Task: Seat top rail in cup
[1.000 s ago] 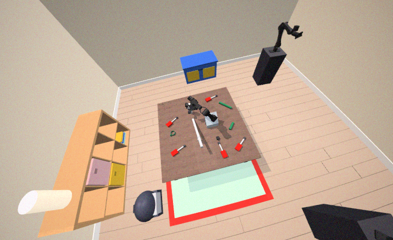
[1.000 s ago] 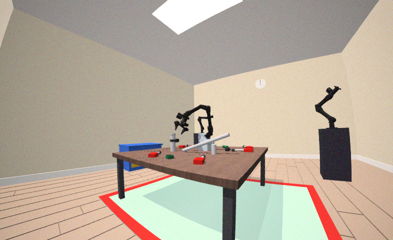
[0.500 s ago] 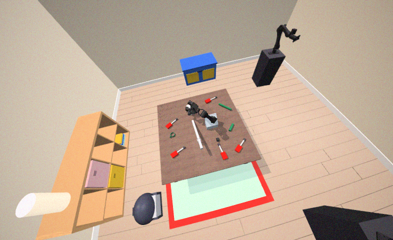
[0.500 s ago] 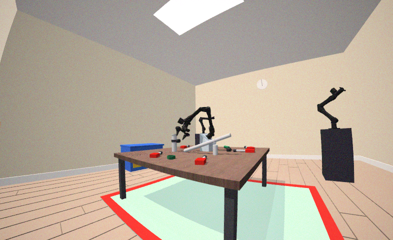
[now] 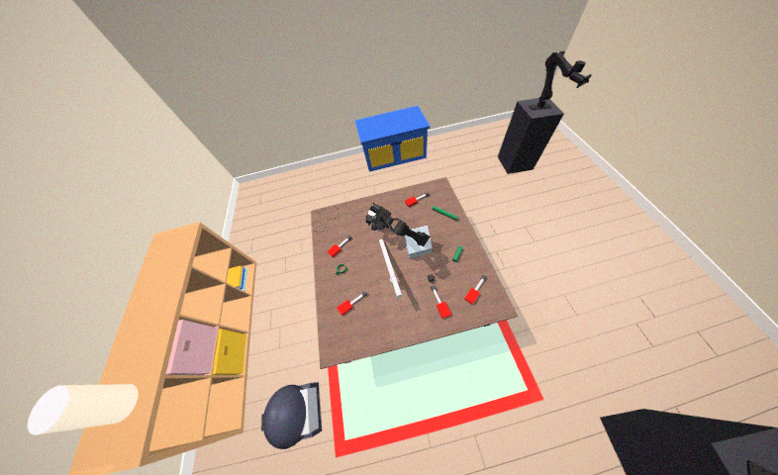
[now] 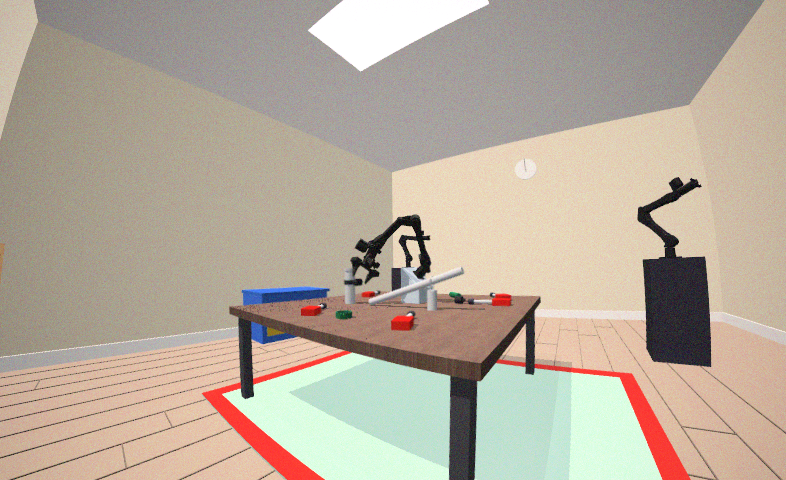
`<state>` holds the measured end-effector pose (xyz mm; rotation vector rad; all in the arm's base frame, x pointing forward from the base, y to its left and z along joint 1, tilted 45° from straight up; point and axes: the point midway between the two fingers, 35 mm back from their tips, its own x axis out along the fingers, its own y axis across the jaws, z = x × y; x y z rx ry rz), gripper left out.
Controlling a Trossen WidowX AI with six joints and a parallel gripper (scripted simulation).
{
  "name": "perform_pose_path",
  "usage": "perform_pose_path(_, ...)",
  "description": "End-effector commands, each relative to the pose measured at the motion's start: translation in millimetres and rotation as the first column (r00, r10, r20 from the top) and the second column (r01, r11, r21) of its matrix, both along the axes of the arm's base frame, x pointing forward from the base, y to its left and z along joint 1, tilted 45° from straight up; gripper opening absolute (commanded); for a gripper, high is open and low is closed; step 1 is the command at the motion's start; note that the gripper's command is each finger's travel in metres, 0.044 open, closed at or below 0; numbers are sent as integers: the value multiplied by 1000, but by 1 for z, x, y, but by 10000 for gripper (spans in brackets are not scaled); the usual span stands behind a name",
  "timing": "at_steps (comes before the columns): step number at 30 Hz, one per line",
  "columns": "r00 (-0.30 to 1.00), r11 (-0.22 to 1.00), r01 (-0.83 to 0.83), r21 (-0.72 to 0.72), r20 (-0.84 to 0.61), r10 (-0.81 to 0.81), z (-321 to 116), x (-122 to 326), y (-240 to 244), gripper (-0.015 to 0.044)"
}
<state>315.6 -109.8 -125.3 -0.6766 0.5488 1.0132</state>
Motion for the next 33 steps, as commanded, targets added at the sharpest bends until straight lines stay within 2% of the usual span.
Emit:
perform_pose_path(1, 1000, 1000, -2, 8, -3, 2, -6, 3, 7, 440)
perform_pose_path(27, 1000, 1000, -2, 13, 1, 2, -31, 19, 32, 440)
perform_pose_path(33, 1000, 1000, -2, 13, 1, 2, -31, 19, 32, 282)
